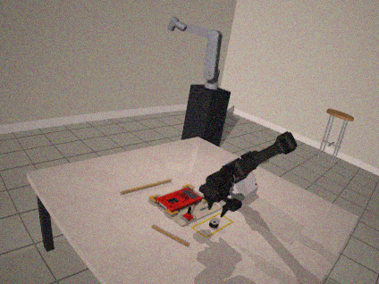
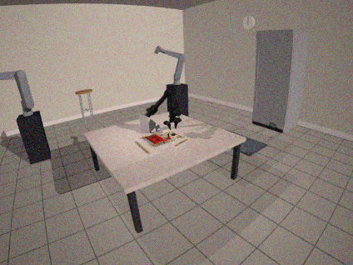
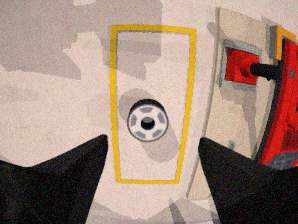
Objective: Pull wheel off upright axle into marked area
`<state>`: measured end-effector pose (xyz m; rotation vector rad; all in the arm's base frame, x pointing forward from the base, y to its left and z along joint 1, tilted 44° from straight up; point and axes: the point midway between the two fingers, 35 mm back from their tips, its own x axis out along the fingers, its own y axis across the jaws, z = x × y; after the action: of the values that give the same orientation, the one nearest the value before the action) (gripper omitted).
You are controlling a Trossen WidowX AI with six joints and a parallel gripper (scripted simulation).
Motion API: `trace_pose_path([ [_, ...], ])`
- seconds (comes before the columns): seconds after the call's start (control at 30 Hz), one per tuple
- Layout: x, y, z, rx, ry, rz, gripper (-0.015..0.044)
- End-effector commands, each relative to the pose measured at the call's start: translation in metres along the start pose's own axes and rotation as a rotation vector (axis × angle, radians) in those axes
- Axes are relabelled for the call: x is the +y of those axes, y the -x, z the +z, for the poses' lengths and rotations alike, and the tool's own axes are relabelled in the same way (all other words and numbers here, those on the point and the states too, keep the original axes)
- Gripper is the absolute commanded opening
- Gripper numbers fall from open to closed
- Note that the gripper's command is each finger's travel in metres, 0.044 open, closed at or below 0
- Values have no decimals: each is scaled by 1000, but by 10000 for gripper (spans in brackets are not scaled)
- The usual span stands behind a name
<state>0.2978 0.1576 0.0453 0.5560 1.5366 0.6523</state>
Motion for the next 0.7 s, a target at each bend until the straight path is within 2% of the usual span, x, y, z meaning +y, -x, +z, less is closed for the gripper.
trace_pose_path([
  [0.0,-10,11,-16,6,2,-8,379],
  [0.07,-23,29,-39,9,6,-12,431],
  [0.2,-38,51,-80,17,4,-1,440],
  [0.67,-38,52,-82,17,4,0,440],
])
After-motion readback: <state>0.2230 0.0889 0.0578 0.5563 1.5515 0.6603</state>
